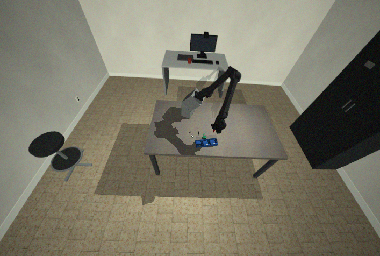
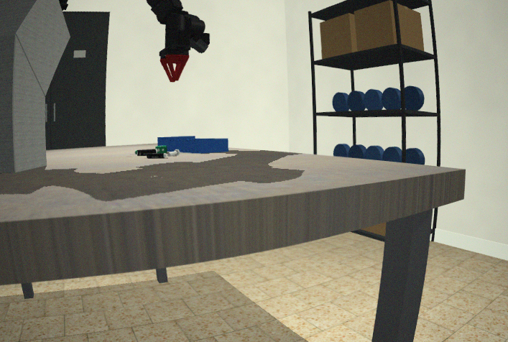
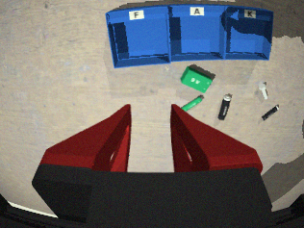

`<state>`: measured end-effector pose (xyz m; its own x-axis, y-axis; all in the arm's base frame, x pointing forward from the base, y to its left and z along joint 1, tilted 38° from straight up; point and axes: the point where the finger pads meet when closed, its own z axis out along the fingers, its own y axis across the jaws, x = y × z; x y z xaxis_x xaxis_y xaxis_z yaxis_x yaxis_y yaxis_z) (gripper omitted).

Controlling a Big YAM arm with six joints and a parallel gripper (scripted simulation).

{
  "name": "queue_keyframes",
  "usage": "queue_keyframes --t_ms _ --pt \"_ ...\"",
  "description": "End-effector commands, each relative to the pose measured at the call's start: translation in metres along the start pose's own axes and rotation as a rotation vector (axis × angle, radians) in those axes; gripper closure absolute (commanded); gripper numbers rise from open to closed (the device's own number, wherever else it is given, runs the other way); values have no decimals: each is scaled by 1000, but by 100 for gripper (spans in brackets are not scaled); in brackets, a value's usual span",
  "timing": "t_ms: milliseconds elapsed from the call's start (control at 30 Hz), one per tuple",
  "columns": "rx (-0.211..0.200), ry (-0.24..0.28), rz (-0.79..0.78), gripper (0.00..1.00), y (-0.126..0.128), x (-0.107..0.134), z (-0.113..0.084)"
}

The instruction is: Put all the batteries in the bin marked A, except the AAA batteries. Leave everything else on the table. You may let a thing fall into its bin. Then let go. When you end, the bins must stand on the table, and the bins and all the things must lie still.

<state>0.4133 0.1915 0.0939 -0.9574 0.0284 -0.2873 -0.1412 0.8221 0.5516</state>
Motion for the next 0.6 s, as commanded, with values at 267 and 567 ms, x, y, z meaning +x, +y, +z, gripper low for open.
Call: queue_keyframes --t_ms 267,567 --pt "6 3 55 72 -60 45 45" --pt "7 5 56 72 -108 89 85"
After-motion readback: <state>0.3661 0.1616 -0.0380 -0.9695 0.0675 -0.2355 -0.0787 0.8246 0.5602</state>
